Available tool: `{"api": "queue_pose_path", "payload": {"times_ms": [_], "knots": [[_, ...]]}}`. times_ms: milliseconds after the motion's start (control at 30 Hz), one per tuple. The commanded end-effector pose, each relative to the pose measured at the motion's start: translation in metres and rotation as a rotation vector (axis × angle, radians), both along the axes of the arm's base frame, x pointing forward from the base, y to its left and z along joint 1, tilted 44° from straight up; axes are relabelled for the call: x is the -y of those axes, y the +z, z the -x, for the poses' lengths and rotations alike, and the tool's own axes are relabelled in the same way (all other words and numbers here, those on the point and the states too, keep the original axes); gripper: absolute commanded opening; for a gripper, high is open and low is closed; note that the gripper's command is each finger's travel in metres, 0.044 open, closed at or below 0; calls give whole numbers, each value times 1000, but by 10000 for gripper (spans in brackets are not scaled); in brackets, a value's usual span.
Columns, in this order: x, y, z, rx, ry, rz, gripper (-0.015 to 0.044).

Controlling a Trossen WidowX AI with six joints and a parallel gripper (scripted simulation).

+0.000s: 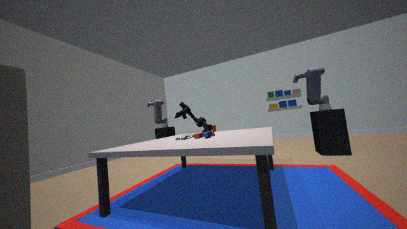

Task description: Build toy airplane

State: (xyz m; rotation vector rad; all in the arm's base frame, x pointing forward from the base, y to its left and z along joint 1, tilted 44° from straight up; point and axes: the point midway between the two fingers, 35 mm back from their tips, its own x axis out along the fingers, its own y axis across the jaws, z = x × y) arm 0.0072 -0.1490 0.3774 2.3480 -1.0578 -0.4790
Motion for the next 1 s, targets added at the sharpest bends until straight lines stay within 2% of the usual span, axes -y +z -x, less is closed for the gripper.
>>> {"api": "queue_pose_path", "payload": {"times_ms": [0, 100, 300, 467, 667, 733, 967], "knots": [[0, 0, 0, 0, 0, 0, 426], [-7, 3, -14, -99, 41, 64, 440], [-49, -3, -103, -644, 225, 370, 440], [-84, -32, -166, -1068, 410, 610, 440], [-118, -79, -219, -1481, 641, 846, 440], [-133, -93, -233, -1474, 722, 829, 440], [-159, -147, -263, -1827, 959, 1048, 440]]}}
